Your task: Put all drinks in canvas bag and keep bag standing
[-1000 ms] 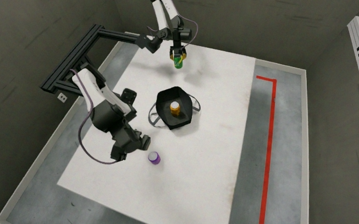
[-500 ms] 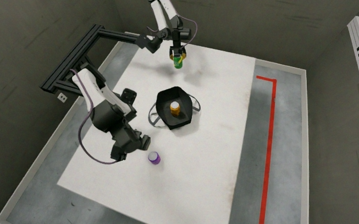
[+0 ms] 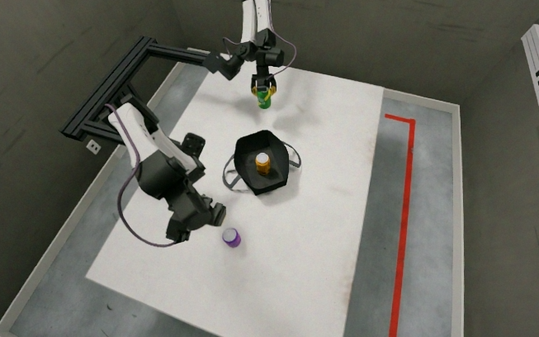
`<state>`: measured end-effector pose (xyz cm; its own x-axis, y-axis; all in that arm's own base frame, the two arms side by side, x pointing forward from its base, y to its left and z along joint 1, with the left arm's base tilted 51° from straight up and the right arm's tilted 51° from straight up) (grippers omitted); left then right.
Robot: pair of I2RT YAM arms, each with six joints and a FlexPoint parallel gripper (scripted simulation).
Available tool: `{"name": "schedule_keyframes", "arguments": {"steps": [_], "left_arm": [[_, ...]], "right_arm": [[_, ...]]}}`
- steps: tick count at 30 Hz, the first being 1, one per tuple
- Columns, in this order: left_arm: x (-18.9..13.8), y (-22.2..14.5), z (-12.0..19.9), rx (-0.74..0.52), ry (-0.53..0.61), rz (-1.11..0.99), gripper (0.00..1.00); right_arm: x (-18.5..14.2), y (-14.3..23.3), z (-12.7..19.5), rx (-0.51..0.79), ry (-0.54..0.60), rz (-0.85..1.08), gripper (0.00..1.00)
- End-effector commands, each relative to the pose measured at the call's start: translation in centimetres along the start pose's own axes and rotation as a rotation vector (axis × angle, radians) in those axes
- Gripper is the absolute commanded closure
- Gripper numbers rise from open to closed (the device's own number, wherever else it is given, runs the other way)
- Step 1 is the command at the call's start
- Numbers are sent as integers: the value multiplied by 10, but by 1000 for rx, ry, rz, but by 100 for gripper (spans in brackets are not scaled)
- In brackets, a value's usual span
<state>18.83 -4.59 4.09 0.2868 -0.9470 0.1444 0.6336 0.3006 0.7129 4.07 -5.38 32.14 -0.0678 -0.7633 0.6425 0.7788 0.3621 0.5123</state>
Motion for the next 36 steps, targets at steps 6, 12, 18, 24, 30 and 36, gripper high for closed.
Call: {"name": "schedule_keyframes", "arguments": {"steps": [6, 12, 18, 24, 30, 36], "left_arm": [[48, 18, -11, 75, -95, 116, 33], [63, 6, -23, 62, -95, 108, 33], [64, -4, -29, 34, -71, 61, 33], [64, -2, -27, 28, -58, 55, 33], [70, -1, -18, 32, -89, 59, 33], [72, 0, -17, 35, -97, 59, 33]], "right_arm": [[2, 2, 3, 2, 0, 2, 0], [2, 2, 3, 2, 0, 2, 0], [2, 2, 3, 2, 0, 2, 0], [2, 2, 3, 2, 0, 2, 0], [2, 2, 3, 2, 0, 2, 0], [2, 2, 3, 2, 0, 2, 0]]}}
Point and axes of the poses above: on each arm, the point where the finger pads meet when closed, its own z axis back along the fingers, its own y axis across the jaws, x = y × z, the point moved 1 cm from there along z, back along the fingers, and after that the axes turned 10 degrees about z, right-handed, at the moved point
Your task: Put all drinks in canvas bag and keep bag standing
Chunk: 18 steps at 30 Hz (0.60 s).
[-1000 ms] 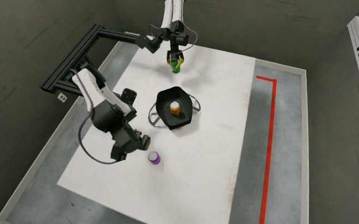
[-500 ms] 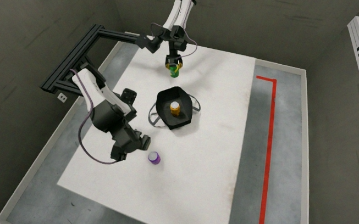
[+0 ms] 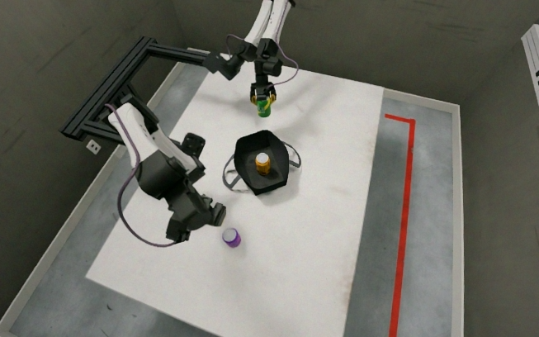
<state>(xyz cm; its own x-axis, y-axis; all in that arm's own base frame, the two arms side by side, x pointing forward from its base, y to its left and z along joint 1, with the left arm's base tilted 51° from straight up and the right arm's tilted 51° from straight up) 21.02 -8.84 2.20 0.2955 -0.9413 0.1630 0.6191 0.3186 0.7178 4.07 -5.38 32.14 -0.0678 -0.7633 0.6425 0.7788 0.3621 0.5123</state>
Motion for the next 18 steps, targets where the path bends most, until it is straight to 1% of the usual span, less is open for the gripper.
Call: {"name": "schedule_keyframes", "arguments": {"steps": [1, 3, 4, 5, 10, 11, 15, 17, 18], "left_arm": [[24, 11, 7, 21, -84, 51, 33], [26, 12, 8, 22, -90, 53, 33], [21, 9, 8, 19, -83, 48, 33], [9, -1, 5, 6, -61, 28, 33], [17, 6, 7, 19, -86, 31, 33], [9, -2, 5, 9, -69, 16, 33], [20, 8, 8, 23, -92, 42, 33], [20, 8, 8, 23, -92, 42, 33], [11, 0, 4, 12, -70, 20, 33]], "right_arm": [[2, 2, 3, 2, 0, 2, 0], [2, 2, 3, 2, 0, 2, 0], [2, 2, 3, 2, 0, 2, 0], [2, 2, 3, 2, 0, 2, 0], [2, 2, 3, 2, 0, 2, 0], [2, 2, 3, 2, 0, 2, 0], [2, 2, 3, 2, 0, 2, 0], [2, 2, 3, 2, 0, 2, 0], [2, 2, 3, 2, 0, 2, 0]]}}
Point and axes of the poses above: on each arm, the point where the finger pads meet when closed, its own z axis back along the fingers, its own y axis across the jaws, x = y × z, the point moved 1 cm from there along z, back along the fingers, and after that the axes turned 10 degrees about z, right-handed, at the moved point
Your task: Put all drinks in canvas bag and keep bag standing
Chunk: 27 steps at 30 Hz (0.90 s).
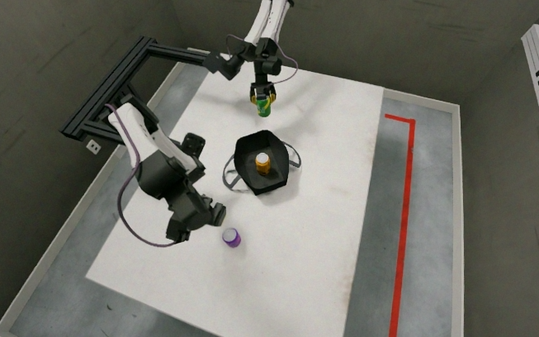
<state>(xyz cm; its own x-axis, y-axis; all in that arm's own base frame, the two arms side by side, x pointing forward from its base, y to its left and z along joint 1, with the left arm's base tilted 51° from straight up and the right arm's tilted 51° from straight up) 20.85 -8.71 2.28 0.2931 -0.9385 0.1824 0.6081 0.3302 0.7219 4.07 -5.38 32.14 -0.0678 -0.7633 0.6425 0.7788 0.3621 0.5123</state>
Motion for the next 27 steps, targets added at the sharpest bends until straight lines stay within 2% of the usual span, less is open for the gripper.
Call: {"name": "schedule_keyframes", "arguments": {"steps": [1, 4, 7, 9, 12, 16, 17, 27], "left_arm": [[7, -6, 0, -8, -42, -8, 33], [20, 6, 4, 10, -72, 19, 33], [8, -4, 1, -5, -46, -5, 33], [20, 6, 4, 11, -73, 21, 33], [15, 1, 2, 4, -62, 10, 33], [23, 4, 2, 7, -68, 31, 33], [30, 6, -1, 36, -75, 70, 33], [61, -11, -16, 26, -86, 67, 33]], "right_arm": [[2, 2, 3, 2, 0, 2, 0], [2, 2, 3, 2, 0, 2, 0], [2, 2, 3, 2, 0, 2, 0], [2, 2, 3, 2, 0, 2, 0], [2, 2, 3, 2, 0, 2, 0], [2, 2, 3, 2, 0, 2, 0], [2, 2, 3, 2, 0, 2, 0], [2, 2, 3, 2, 0, 2, 0]]}}
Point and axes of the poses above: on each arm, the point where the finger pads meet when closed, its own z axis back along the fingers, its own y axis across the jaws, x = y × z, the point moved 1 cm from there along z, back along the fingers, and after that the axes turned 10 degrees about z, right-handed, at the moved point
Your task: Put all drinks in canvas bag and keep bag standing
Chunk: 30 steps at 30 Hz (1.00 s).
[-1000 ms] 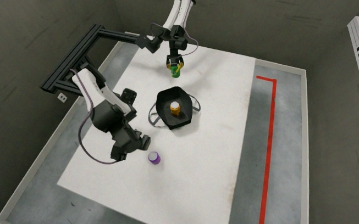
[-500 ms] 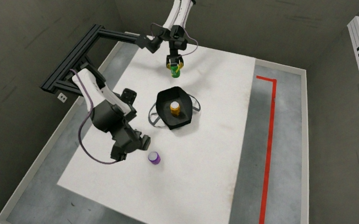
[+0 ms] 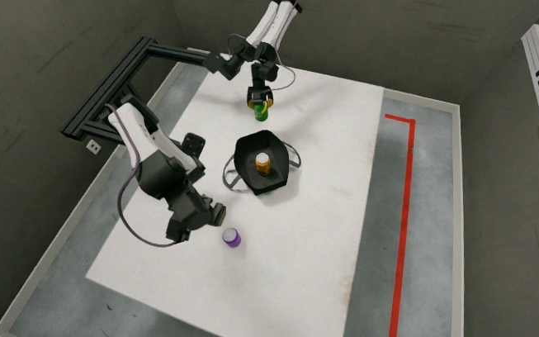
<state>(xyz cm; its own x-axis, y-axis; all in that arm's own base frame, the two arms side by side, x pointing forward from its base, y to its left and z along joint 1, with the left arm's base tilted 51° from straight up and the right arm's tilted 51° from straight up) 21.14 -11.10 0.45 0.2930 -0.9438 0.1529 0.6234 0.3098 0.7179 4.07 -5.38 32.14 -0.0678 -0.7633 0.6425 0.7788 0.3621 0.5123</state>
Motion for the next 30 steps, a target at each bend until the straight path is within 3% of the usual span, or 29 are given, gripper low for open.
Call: {"name": "schedule_keyframes", "arguments": {"steps": [1, 18, 30], "left_arm": [[44, 7, -5, 38, -105, 89, 33], [80, -18, -19, 17, -106, 75, 33], [69, -18, -13, 13, -110, 67, 33]], "right_arm": [[2, 2, 3, 2, 0, 2, 0], [2, 2, 3, 2, 0, 2, 0], [2, 2, 3, 2, 0, 2, 0]]}}
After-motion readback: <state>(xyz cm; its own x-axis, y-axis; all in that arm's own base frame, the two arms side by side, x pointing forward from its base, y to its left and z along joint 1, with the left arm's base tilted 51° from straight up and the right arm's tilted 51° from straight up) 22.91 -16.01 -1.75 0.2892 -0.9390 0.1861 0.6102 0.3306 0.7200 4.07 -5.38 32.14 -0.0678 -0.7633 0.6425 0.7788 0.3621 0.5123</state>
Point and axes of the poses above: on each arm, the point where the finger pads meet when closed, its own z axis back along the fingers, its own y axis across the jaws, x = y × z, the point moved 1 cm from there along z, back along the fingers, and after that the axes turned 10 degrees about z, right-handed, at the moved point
